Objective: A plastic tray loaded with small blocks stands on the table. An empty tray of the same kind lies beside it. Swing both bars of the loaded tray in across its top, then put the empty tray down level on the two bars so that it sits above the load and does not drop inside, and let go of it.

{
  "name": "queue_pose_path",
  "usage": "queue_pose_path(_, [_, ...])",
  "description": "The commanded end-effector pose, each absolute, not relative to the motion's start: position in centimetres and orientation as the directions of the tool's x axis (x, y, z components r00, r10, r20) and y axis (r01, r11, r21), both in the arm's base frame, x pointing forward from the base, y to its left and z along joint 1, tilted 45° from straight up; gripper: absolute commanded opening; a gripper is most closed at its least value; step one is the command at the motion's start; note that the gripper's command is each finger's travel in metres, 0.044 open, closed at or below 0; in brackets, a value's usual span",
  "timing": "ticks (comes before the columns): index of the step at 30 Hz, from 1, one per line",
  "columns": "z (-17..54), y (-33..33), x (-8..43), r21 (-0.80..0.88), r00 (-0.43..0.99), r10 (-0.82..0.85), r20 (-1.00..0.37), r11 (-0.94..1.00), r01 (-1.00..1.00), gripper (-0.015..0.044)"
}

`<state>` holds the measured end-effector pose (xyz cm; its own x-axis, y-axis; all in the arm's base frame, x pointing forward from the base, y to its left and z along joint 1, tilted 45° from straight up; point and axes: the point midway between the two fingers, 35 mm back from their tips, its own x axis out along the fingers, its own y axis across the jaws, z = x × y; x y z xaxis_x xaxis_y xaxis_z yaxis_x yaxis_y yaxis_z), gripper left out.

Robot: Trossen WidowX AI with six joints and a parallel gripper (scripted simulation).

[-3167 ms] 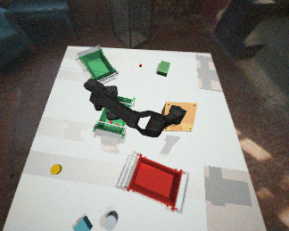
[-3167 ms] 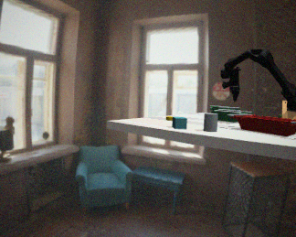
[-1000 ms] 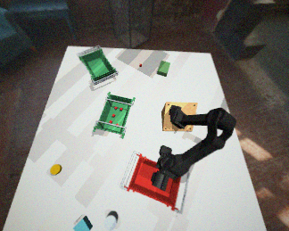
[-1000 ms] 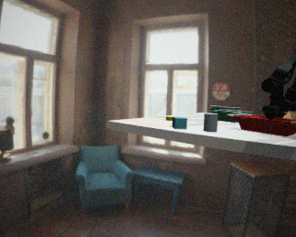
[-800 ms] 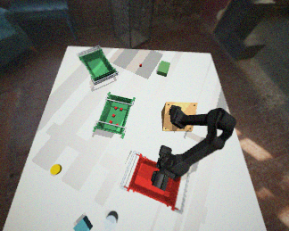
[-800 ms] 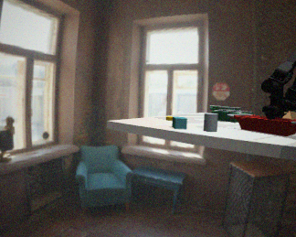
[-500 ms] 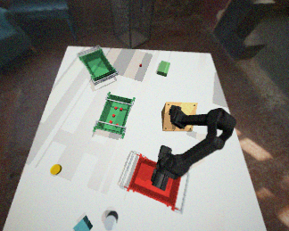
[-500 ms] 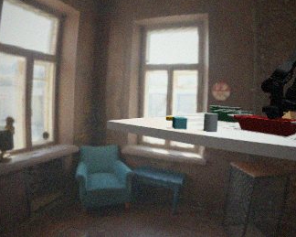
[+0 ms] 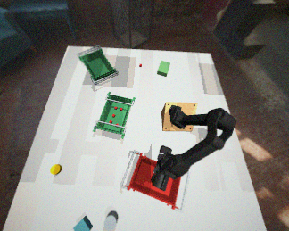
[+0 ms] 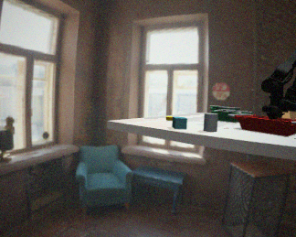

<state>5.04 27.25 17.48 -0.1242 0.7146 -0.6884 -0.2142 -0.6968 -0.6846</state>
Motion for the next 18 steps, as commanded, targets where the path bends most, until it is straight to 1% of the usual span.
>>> queue_pose_path(1, [17.30, 27.19, 5.05, -0.677, -0.124, 0.709, -0.695, -0.702, -0.219, 0.0115])
queue_pose_path(18, [17.91, 26.65, 5.31, -0.676, -0.123, 0.707, -0.696, -0.704, -0.218, 0.0001])
